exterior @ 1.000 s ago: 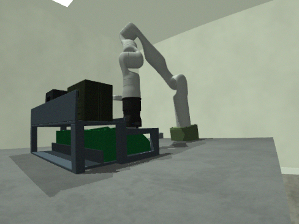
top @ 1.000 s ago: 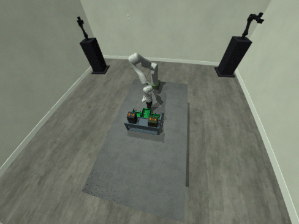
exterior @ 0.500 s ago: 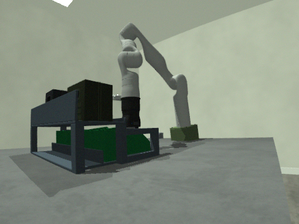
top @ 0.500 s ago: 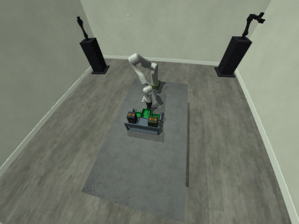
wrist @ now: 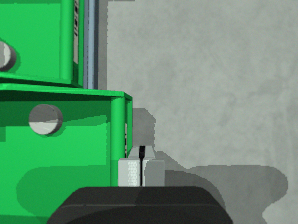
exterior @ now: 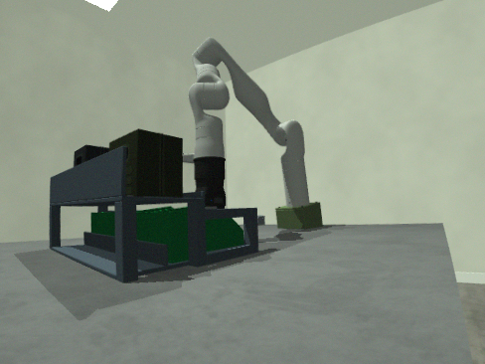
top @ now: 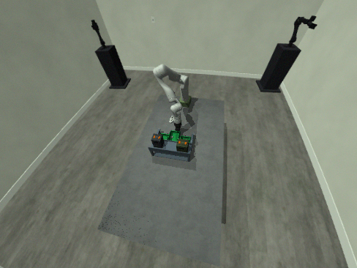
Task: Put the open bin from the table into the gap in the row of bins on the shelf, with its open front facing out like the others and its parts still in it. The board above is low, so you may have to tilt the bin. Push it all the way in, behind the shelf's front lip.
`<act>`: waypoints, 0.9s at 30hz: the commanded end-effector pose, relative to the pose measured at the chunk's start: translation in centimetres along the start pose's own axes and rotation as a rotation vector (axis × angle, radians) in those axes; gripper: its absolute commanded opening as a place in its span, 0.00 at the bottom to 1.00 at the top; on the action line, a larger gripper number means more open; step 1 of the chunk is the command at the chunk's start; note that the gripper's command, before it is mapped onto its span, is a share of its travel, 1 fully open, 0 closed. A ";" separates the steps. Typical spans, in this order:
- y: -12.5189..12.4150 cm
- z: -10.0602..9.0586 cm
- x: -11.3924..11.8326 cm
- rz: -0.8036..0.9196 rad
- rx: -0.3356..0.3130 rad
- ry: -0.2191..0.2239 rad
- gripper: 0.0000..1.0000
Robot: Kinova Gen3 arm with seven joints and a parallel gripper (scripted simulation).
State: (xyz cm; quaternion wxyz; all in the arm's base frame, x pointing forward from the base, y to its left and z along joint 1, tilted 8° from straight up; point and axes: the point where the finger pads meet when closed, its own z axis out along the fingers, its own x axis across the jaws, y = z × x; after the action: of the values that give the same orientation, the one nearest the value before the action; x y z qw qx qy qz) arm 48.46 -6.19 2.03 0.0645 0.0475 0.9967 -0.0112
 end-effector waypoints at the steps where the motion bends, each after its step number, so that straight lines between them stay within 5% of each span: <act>1: 0.0 -0.1 -0.3 0.001 -0.001 -0.003 0.00; 27: 0.0 -0.1 -2.0 0.001 -0.001 -0.003 0.00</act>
State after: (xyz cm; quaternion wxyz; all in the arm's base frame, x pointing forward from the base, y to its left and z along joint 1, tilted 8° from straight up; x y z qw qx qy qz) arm 50.18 -6.36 2.27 0.0650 0.0475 0.9967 -0.0111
